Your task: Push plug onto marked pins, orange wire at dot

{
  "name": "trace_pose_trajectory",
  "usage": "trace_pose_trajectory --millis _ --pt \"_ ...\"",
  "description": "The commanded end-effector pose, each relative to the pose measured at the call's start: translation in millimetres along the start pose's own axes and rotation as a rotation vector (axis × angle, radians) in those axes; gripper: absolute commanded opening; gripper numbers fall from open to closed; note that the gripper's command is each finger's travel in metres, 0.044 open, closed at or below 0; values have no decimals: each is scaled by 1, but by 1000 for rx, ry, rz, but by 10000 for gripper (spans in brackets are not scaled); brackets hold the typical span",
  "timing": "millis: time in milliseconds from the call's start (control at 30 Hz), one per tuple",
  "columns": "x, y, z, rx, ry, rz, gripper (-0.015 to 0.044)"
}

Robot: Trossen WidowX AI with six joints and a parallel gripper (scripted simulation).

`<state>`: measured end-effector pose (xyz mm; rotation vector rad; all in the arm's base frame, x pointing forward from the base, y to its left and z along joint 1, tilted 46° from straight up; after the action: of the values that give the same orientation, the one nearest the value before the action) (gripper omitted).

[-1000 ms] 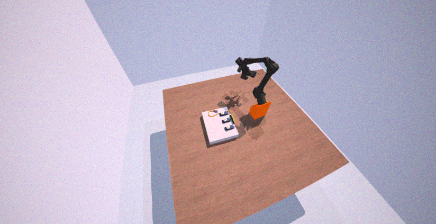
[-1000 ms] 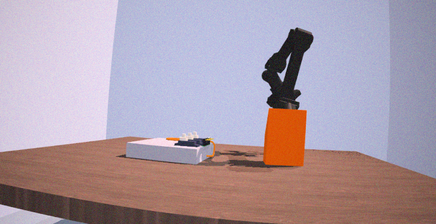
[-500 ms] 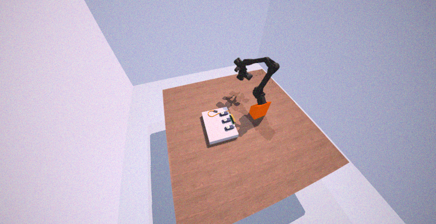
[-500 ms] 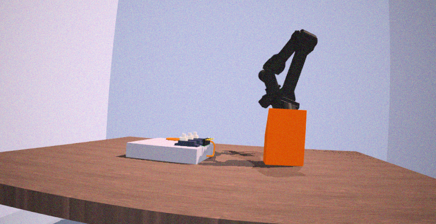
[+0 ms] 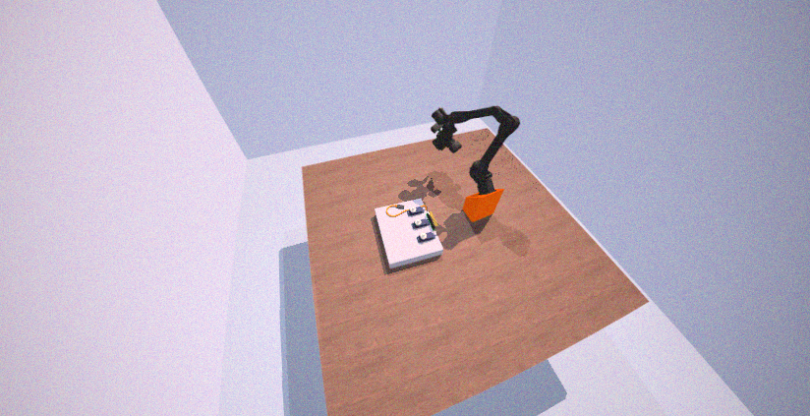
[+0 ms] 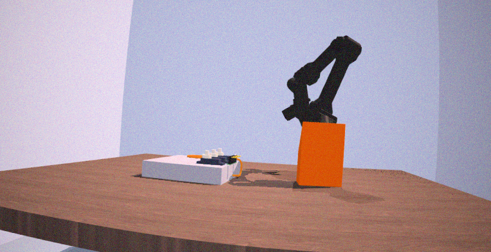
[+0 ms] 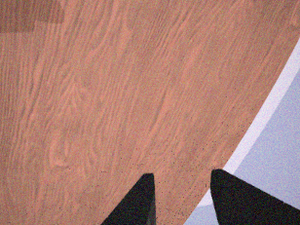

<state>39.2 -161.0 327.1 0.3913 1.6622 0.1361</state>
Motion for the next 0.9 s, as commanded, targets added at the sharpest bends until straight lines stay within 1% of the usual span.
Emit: trace_pose_trajectory --millis 0,867 --pt "0 -1 10 -62 -55 -9 115" --pt "-2 11 62 -399 -358 -10 115"
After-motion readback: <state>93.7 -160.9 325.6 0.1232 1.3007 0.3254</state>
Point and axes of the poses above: the point midway between the two fingers, 35 mm back from their tips, its own y axis back along the fingers, its own x axis across the jaws, z = x × y, the point moved 7 cm from there along y, back along the fingers, and after that the axes turned 13 degrees about -y, right-handed, at the moved point
